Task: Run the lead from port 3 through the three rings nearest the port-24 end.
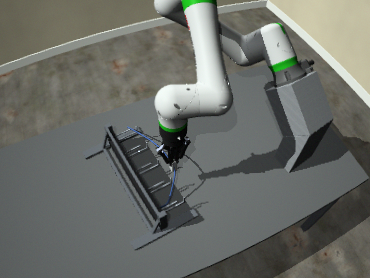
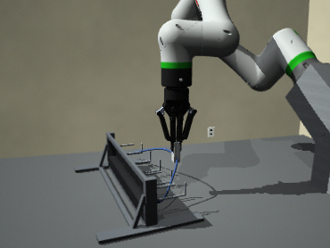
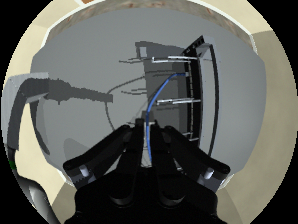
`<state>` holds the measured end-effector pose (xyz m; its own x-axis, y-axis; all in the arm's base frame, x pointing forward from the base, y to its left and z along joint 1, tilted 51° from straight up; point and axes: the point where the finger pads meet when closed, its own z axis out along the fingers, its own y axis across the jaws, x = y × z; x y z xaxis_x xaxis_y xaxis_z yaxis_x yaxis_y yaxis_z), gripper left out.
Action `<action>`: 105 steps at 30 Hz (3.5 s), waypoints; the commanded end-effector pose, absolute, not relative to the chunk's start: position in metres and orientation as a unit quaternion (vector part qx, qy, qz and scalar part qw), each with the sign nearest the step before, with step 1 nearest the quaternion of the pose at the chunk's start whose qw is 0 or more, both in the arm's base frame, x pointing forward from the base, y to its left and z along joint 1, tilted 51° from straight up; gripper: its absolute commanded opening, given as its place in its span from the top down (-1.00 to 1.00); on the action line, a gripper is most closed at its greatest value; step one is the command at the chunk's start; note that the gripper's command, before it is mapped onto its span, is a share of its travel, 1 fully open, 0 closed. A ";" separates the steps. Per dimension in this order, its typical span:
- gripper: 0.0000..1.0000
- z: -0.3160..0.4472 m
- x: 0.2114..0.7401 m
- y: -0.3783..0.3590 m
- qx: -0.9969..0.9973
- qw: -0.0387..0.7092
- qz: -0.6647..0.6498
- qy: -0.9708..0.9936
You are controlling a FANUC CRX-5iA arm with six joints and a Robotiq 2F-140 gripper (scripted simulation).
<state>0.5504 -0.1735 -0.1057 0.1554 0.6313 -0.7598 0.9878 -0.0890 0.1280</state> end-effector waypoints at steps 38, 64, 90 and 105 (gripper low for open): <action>1.00 -0.092 0.606 -0.183 0.654 0.314 -0.291 0.624; 1.00 -0.082 0.592 -0.192 0.643 0.308 -0.297 0.635; 1.00 -0.081 0.591 -0.192 0.643 0.308 -0.297 0.635; 1.00 -0.082 0.591 -0.192 0.643 0.308 -0.297 0.635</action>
<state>0.5907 -0.1915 -0.0843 0.0153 0.6373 -0.7705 0.9998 -0.0022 0.0181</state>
